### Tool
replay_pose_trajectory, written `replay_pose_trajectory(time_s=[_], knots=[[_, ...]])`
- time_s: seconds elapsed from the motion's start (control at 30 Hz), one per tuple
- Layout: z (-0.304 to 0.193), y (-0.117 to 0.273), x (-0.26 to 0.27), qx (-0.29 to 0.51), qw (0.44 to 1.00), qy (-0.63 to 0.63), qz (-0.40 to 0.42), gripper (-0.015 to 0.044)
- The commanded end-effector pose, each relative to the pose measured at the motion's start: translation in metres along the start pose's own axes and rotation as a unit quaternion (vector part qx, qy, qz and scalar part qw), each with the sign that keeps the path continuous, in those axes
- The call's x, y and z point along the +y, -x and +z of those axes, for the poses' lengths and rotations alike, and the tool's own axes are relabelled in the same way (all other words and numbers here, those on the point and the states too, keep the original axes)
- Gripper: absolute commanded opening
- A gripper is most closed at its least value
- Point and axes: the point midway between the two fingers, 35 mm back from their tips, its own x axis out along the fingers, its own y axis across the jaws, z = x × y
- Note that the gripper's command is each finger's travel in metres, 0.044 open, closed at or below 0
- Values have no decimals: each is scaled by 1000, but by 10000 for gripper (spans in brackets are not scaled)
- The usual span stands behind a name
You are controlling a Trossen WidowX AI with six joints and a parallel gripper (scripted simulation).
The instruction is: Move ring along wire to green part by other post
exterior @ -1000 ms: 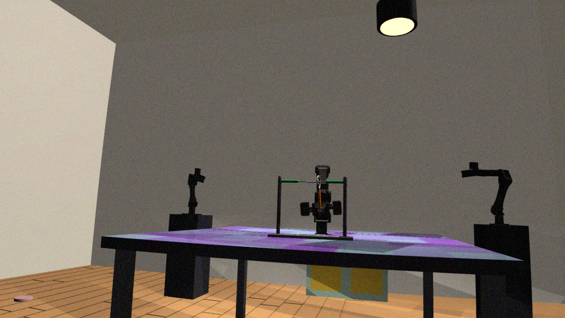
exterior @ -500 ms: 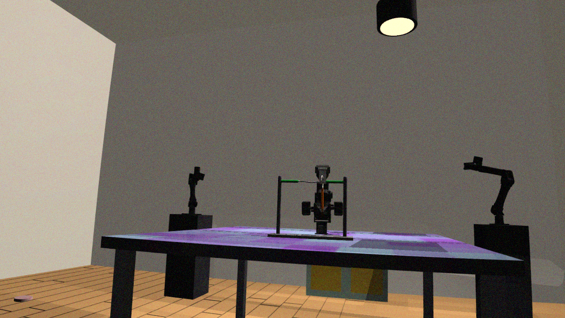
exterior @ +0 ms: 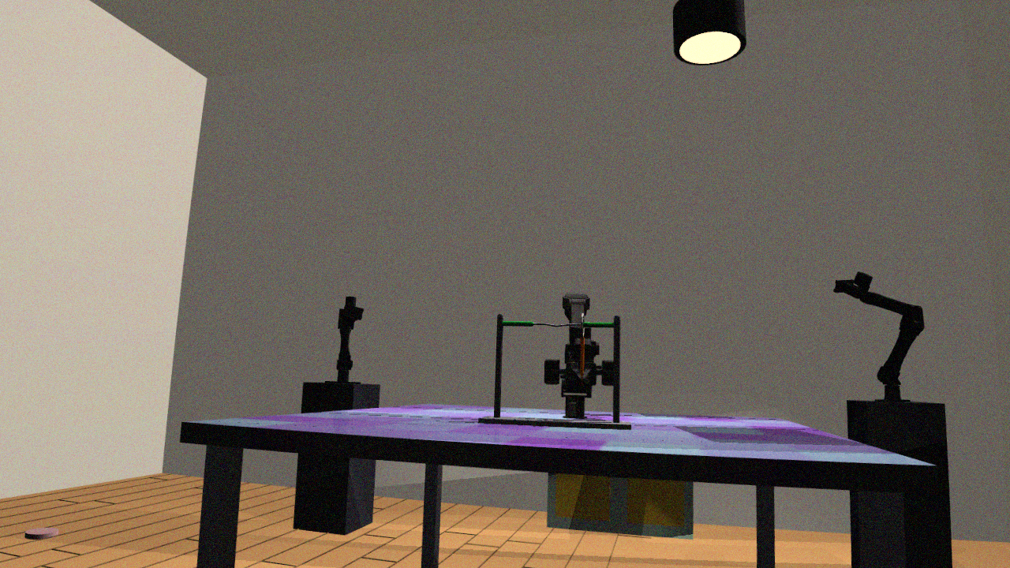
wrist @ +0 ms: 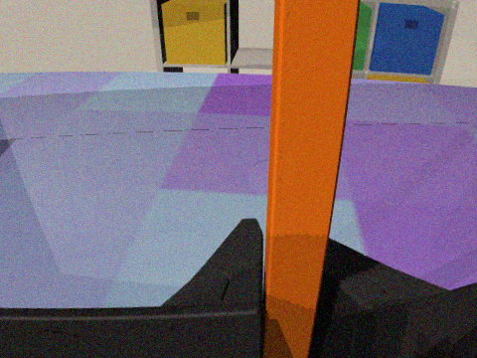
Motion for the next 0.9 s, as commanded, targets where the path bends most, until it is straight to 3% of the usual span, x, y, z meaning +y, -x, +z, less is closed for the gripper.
replay_pose_trajectory(time_s=[0.0, 0.87], knots=[[2, -1, 3, -3, 1000, 1, 0, -150], [-4, -5, 21, -3, 1000, -1, 3, -150]])
